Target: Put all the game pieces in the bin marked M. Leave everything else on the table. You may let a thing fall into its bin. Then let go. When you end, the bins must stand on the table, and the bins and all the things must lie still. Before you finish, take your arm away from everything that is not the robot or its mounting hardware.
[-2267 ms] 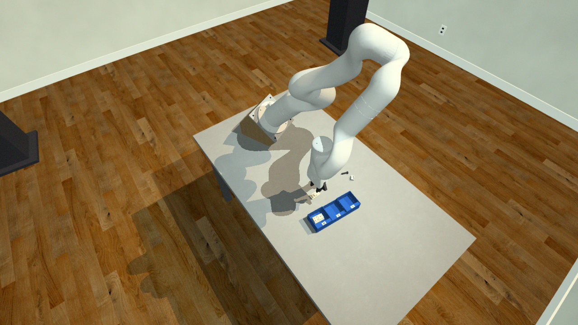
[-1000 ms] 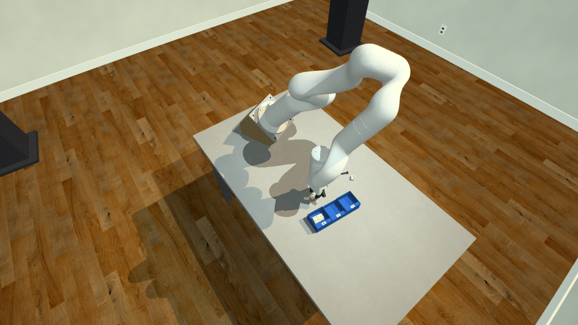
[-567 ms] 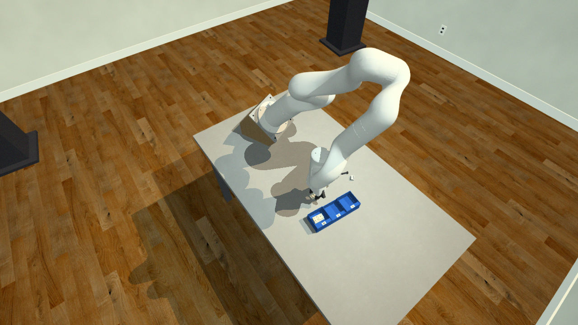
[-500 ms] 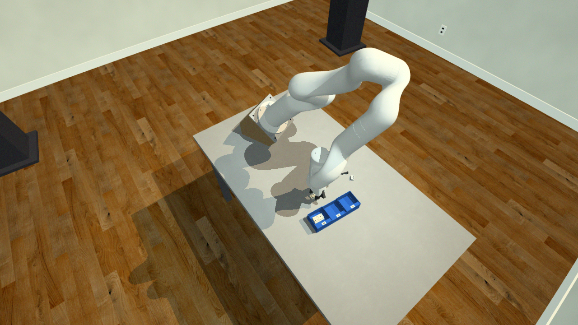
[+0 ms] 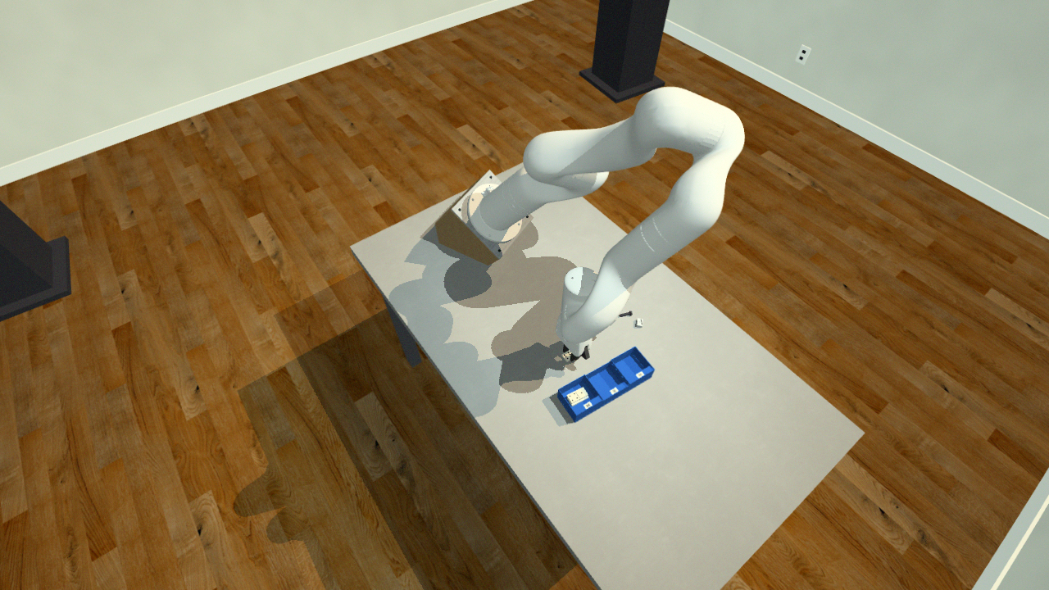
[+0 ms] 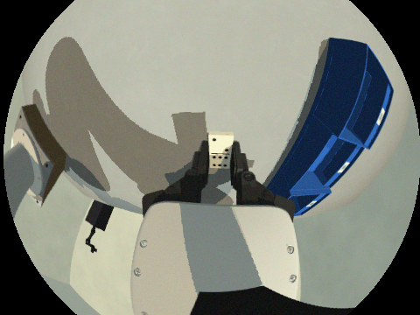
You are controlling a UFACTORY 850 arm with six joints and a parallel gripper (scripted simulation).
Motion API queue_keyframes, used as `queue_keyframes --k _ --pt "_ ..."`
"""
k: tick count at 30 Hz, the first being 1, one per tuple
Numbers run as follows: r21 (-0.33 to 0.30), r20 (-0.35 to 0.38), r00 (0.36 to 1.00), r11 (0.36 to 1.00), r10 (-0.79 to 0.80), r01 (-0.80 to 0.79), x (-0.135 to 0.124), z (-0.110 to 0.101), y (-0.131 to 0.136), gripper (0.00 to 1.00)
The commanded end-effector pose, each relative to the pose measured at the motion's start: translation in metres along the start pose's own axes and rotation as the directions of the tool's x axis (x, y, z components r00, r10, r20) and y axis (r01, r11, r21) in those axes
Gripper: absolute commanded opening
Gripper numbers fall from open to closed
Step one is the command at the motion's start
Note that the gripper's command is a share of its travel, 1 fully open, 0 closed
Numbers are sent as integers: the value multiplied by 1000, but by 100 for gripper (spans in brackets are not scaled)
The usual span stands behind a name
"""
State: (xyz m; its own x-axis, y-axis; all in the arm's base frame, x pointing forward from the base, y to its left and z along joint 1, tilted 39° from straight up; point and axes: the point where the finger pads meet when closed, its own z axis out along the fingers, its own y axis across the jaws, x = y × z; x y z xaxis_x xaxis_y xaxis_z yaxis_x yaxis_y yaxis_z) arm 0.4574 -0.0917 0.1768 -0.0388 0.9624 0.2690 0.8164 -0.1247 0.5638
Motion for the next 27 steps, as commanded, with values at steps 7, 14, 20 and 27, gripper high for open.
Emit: queue_keyframes --k 7,14,20,27 --pt "-1 0 1000 1000 0 0 0 0 0 0" --pt "-1 0 1000 1000 0 0 0 0 0 0" --pt "-1 0 1000 1000 0 0 0 0 0 0" --pt "-1 0 1000 1000 0 0 0 -13 0 0"
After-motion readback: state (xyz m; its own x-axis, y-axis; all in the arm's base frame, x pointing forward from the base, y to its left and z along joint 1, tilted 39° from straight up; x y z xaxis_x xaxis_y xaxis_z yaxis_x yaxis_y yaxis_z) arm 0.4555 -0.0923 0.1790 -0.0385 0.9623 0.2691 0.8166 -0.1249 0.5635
